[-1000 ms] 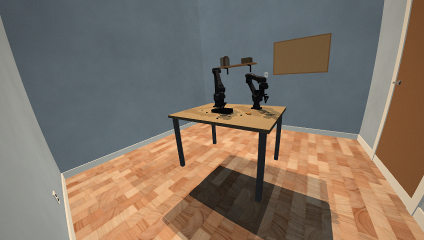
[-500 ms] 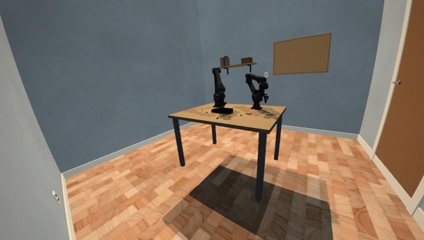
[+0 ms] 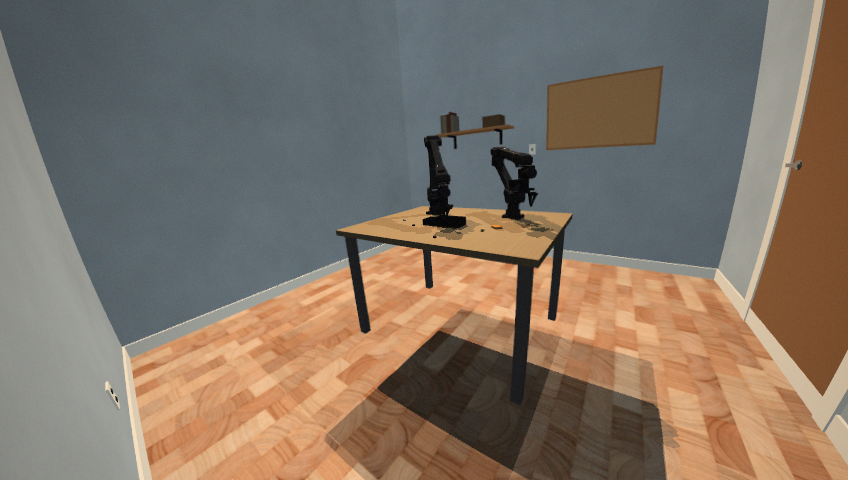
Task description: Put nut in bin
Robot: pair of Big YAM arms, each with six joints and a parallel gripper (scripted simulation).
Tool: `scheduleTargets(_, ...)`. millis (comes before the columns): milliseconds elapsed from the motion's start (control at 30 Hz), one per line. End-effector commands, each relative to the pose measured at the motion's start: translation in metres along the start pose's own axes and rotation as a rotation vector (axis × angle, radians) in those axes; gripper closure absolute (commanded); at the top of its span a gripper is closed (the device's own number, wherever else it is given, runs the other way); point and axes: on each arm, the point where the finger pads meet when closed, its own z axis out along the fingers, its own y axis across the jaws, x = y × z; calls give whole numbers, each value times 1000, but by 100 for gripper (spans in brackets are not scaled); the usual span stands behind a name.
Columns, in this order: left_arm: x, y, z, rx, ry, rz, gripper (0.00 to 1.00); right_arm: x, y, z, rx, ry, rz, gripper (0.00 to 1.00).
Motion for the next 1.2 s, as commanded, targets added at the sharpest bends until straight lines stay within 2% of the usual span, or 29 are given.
scheduleTargets(0,1,3,-2,-5,-3,-13,0,-11,9,-9,-22,-25,1,91)
scheduleTargets(167,1,3,-2,-5,-3,-13,0,-11,9,-9,-22,-25,1,91)
scheduleTargets(200,1,3,-2,-5,-3,-13,0,-23,15,-11,-33,-38,4,91)
scheduleTargets(233,1,3,-2,-5,-3,-13,0,-11,9,-9,-22,-25,1,91)
scheduleTargets(433,1,3,-2,-5,-3,-13,0,-11,9,-9,-22,-25,1,91)
scheduleTargets(467,1,3,-2,-5,-3,-13,0,-21,13,-18,-32,-37,4,91)
scheduleTargets(533,1,3,-2,-5,-3,-13,0,-21,13,-29,-42,-49,4,91)
scheduleTargets(667,1,3,-2,-5,-3,-13,0,-21,13,-31,-42,-49,4,91)
scheduleTargets(700,1,3,-2,-5,-3,-13,0,-19,11,-20,-21,-25,4,91)
scheduleTargets(767,1,3,-2,-5,-3,-13,0,-14,7,-24,-21,-25,4,91)
scheduleTargets(833,1,3,-2,-5,-3,-13,0,-21,13,-39,-43,-50,4,91)
scheduleTargets(1033,1,3,-2,-5,-3,-13,0,-20,13,-42,-34,-40,4,91)
scheduleTargets(1167,1,3,-2,-5,-3,-13,0,-20,13,-52,-42,-49,4,91)
